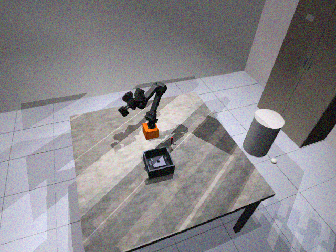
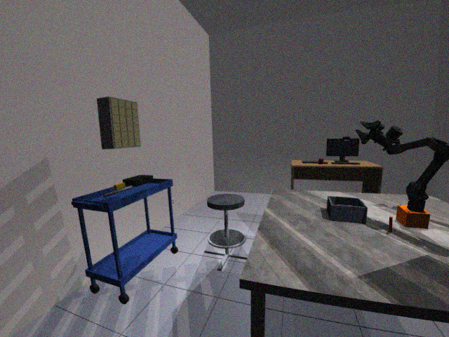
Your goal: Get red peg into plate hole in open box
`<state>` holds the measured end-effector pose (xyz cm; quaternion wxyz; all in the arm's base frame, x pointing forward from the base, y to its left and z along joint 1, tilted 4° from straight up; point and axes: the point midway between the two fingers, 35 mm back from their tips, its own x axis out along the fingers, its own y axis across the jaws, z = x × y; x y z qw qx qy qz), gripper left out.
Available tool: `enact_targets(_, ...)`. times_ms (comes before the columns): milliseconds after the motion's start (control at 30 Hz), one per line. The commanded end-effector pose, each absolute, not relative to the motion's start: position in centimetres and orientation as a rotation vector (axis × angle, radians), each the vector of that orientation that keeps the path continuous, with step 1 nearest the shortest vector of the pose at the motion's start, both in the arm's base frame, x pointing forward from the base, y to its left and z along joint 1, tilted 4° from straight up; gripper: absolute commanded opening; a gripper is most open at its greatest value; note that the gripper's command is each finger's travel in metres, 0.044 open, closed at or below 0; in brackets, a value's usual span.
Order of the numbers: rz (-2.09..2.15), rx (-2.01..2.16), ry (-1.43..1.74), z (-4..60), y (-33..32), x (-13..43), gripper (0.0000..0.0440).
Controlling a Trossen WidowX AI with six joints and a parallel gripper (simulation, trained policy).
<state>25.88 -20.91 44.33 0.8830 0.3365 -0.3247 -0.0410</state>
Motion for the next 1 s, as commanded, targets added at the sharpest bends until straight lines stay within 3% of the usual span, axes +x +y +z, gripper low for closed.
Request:
enact_targets(0,-0.094,0.700,-0.662,44.1,-21.0,26.2,0.0415)
enact_targets(67,-0.110,0.702,-0.632,43.6,-20.9,27.0,0.0440)
enact_targets(567,-0.267,0.933,-0.236,35.6,-16.2,35.6,0.0440)
enact_targets(967,-0.379,1.012,0.175,27.9,-8.9,38.0,0.0440)
